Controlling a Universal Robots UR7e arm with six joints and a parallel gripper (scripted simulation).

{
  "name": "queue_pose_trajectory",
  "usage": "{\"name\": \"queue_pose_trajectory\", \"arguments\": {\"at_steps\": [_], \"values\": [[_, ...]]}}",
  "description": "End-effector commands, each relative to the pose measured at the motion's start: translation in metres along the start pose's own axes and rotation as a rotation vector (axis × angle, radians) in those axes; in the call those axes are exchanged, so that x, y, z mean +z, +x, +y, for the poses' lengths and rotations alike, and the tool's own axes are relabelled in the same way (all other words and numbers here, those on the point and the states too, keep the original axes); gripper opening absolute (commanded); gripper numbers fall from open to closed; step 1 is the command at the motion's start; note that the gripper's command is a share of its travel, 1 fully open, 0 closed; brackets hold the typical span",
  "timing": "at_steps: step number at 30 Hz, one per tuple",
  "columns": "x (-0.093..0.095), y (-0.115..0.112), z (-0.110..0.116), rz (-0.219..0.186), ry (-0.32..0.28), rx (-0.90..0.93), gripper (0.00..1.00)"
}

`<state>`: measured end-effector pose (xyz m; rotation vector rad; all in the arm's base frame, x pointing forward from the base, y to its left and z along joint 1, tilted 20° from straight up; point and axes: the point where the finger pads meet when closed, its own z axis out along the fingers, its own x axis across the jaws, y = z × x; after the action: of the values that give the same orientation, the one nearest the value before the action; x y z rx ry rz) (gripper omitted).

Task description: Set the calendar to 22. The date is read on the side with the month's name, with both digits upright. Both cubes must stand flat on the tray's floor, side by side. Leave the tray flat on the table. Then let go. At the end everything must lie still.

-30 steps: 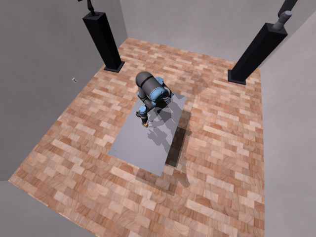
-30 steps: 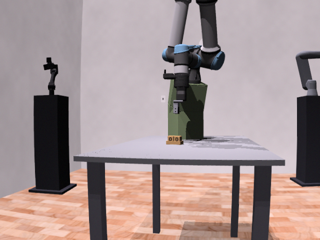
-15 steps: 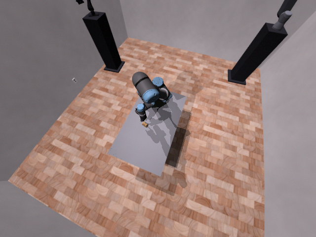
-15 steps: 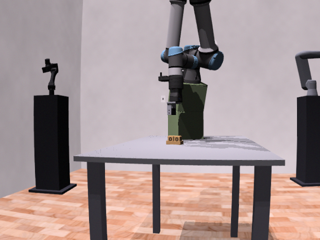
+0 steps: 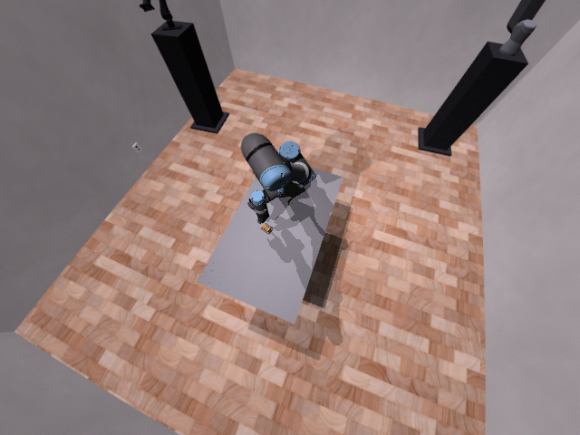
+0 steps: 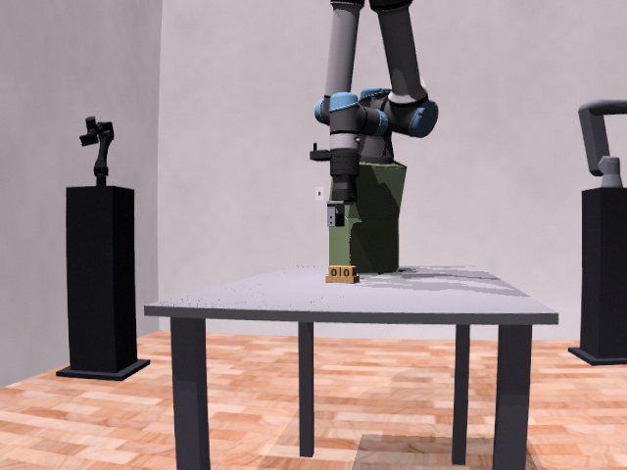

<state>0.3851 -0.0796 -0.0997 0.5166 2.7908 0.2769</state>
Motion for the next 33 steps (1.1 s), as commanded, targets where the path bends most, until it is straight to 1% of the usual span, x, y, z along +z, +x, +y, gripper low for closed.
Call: {"name": "queue_pose_trajectory", "arguments": {"at_steps": [1, 5, 8, 9, 10, 33], "values": [[0.013, -0.001, 0.0, 0.0, 0.0, 0.0, 1.0], [0.036, -0.001, 0.0, 0.0, 0.0, 0.0, 1.0], [0.043, 0.0, 0.0, 0.0, 0.0, 0.0, 1.0], [0.043, 0.0, 0.0, 0.0, 0.0, 0.0, 1.0], [0.043, 0.0, 0.0, 0.0, 0.0, 0.0, 0.9], [0.043, 0.0, 0.0, 0.0, 0.0, 0.0, 0.9]]}}
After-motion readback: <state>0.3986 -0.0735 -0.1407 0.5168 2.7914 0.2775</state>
